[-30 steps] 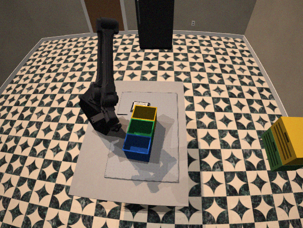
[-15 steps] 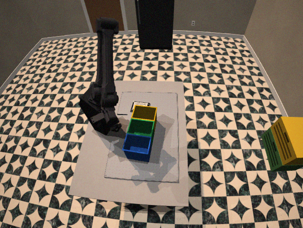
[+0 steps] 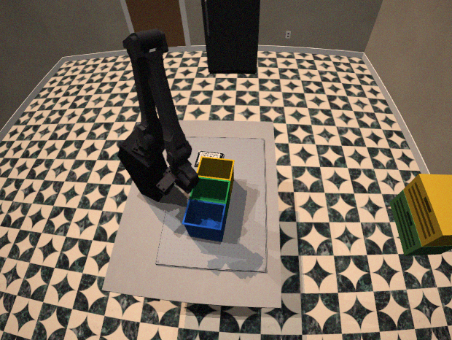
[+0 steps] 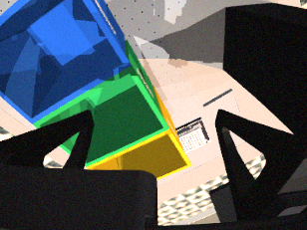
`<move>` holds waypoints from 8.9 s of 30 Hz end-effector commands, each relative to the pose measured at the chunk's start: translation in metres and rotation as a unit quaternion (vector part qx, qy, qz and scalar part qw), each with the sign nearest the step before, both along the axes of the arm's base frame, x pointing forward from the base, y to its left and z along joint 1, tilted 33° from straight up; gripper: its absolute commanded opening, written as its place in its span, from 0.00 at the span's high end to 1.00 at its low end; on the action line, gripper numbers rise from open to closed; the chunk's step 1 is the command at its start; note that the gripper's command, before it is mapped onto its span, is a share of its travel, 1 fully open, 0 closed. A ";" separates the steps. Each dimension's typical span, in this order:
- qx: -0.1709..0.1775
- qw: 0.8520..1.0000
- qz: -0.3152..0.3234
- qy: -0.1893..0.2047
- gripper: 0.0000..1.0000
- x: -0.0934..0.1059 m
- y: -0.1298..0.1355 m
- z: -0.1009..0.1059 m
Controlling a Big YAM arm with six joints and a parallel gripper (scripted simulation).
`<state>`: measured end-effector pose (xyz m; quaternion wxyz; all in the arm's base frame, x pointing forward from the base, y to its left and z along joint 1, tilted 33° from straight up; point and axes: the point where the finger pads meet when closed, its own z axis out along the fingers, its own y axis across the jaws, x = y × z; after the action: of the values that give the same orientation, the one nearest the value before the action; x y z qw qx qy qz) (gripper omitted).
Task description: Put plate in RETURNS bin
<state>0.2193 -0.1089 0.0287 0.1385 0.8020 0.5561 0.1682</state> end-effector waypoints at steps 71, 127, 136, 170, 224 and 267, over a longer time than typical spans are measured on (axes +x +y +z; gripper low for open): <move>-0.352 0.670 0.651 0.058 0.00 0.087 0.271 -0.083; -0.428 0.533 0.729 0.028 0.00 0.060 0.357 -0.133; -0.428 0.533 0.729 0.029 0.00 0.066 0.354 -0.145; -0.428 0.532 0.730 0.031 0.00 0.092 0.345 -0.188; -0.430 0.533 0.728 0.024 0.00 0.136 0.339 -0.248; -0.432 0.530 0.729 0.015 0.00 0.161 0.342 -0.279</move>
<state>0.3706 0.2213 -0.2602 0.2752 -0.0344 0.9579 -0.0747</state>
